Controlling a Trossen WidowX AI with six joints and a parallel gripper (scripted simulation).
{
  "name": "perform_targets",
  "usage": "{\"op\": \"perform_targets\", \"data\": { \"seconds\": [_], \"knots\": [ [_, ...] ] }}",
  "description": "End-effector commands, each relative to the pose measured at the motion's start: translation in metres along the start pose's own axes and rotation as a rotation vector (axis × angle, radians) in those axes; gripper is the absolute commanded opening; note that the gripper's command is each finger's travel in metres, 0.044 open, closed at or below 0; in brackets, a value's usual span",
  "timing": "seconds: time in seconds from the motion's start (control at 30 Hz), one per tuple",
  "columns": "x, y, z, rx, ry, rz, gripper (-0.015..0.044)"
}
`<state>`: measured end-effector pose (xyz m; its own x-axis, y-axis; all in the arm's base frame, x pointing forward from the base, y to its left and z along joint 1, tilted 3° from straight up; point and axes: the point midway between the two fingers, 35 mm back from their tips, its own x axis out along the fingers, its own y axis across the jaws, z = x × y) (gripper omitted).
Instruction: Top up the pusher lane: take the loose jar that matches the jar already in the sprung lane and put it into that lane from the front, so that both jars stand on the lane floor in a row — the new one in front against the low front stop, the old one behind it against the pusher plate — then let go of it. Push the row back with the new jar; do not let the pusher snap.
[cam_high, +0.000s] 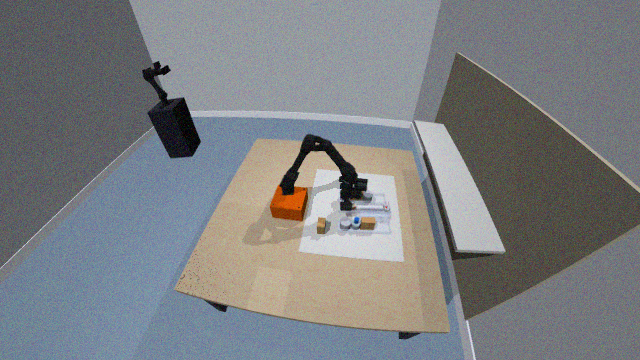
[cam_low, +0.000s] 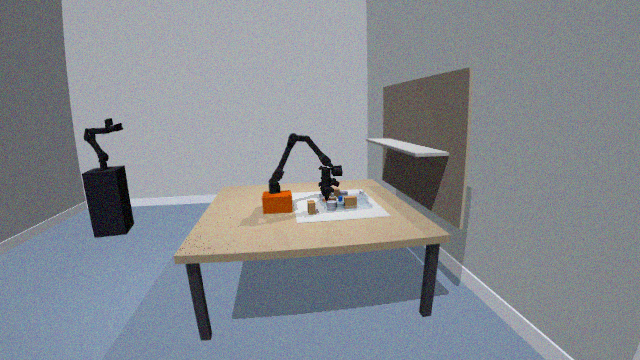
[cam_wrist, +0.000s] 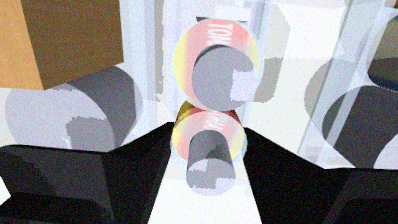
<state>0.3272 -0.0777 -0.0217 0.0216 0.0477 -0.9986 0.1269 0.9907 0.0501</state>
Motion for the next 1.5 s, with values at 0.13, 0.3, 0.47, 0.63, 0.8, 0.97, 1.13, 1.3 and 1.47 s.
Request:
{"op": "perform_targets", "data": {
  "seconds": [0.13,0.3,0.47,0.63,0.8,0.97,1.13,1.3,1.47],
  "knots": [
    [-0.0007,0.0,0.0039,0.002,-0.022,0.001,0.0],
    [-0.0007,0.0,0.0031,0.002,-0.021,0.001,0.0],
    [-0.0007,0.0,0.0022,0.002,-0.021,0.001,0.0],
    [-0.0006,0.0,0.0014,0.002,-0.021,0.001,0.0],
    [-0.0006,0.0,0.0005,0.002,-0.021,0.001,0.0],
    [-0.0006,0.0,-0.0003,0.002,-0.021,0.001,0.0],
    [-0.0005,0.0,-0.0012,0.002,-0.021,0.001,0.0],
    [-0.0005,0.0,-0.002,0.002,-0.021,0.001,0.0],
    [-0.0005,0.0,-0.0028,0.002,-0.021,0.001,0.0]
  ]
}}
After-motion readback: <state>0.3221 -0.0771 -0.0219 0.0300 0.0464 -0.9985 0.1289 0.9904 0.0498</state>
